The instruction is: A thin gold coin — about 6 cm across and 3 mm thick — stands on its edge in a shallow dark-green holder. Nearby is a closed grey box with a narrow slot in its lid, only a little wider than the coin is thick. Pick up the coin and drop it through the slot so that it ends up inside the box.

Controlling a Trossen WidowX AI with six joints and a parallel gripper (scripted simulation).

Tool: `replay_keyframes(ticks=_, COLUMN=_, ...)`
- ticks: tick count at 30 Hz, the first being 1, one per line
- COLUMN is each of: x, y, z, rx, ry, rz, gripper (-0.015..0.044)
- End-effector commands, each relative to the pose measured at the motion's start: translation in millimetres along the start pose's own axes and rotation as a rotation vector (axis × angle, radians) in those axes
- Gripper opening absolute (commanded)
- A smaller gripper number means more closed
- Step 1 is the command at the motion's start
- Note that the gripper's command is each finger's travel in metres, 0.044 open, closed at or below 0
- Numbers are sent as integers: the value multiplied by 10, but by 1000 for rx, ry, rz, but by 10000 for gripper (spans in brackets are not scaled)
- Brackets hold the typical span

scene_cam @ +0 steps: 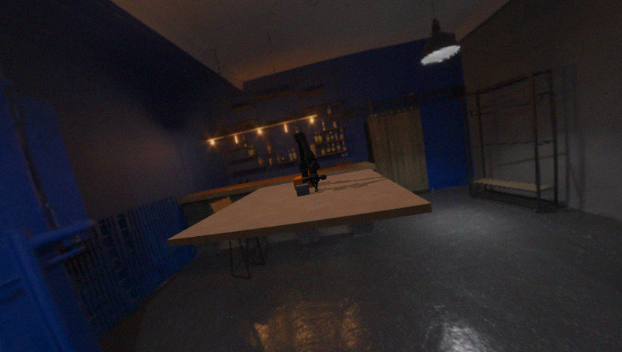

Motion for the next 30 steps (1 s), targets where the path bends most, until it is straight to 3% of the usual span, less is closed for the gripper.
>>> replay_keyframes(ticks=1, x=3, y=-3, z=-3, rx=-2, ry=-2, rz=3, gripper=0)
replay_keyframes(ticks=30, x=43, y=28, z=638, rx=-1, ry=-3, rz=3, gripper=0)
Point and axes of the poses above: the point midway between the two fingers, 35 mm back from their tips, its own z axis back along the fingers, its own y axis across the jaws, x = y × z, the point moved 4 cm from there along z, back along the fingers, and after that the axes turned 5 degrees about -z, right-handed, at the moved point
